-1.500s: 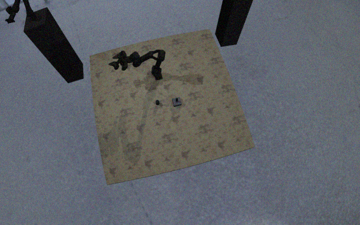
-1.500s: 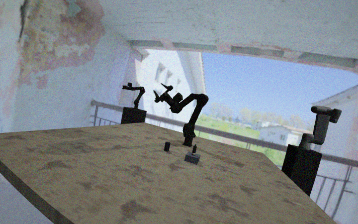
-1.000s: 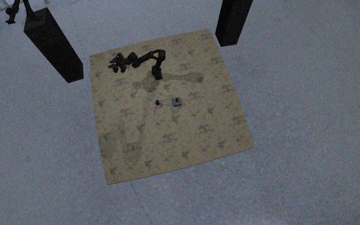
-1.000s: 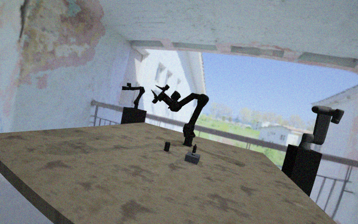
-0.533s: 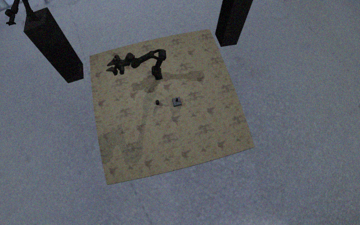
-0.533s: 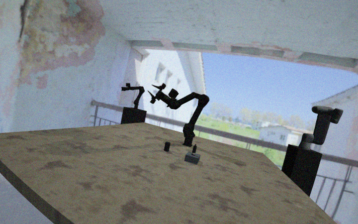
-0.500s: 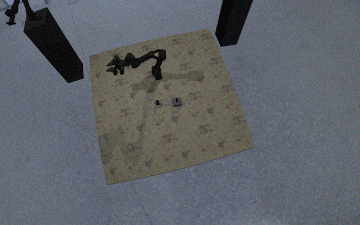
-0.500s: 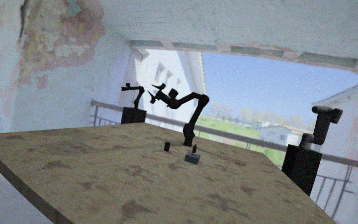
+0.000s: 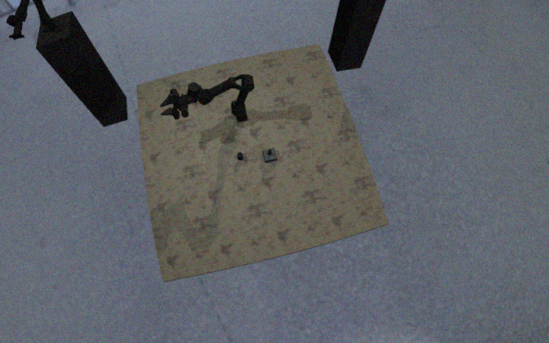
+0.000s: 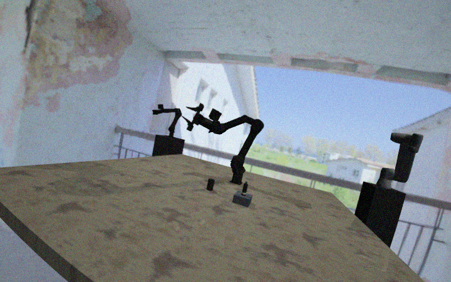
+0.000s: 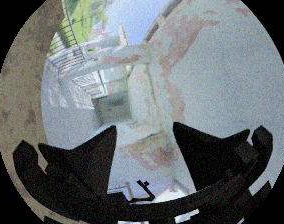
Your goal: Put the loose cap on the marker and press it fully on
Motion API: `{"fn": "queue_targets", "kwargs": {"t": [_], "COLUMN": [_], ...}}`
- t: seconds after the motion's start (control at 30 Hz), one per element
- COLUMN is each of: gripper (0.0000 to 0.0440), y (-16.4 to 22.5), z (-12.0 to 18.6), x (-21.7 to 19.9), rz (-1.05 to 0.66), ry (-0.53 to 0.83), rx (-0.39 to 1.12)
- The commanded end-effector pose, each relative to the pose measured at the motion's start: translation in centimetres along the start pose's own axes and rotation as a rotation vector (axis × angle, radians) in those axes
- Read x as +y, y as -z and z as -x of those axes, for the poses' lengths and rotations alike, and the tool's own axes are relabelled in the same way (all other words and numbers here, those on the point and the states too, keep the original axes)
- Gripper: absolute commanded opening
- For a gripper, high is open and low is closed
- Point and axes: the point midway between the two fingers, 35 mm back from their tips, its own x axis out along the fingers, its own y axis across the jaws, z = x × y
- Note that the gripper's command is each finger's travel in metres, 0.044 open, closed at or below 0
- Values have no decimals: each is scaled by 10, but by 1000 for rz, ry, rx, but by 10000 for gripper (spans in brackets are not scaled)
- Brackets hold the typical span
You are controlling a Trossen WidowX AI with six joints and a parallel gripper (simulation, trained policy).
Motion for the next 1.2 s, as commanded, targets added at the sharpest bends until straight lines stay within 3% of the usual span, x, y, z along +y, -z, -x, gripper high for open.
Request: {"fn": "queue_targets", "kwargs": {"t": [0.0, 1.17], "gripper": [302, 310], "y": [-4, -62], "z": [-4, -26], "x": [1, 52], "rz": [-10, -162], "ry": [-22, -346], "rx": [-2, -50]}}
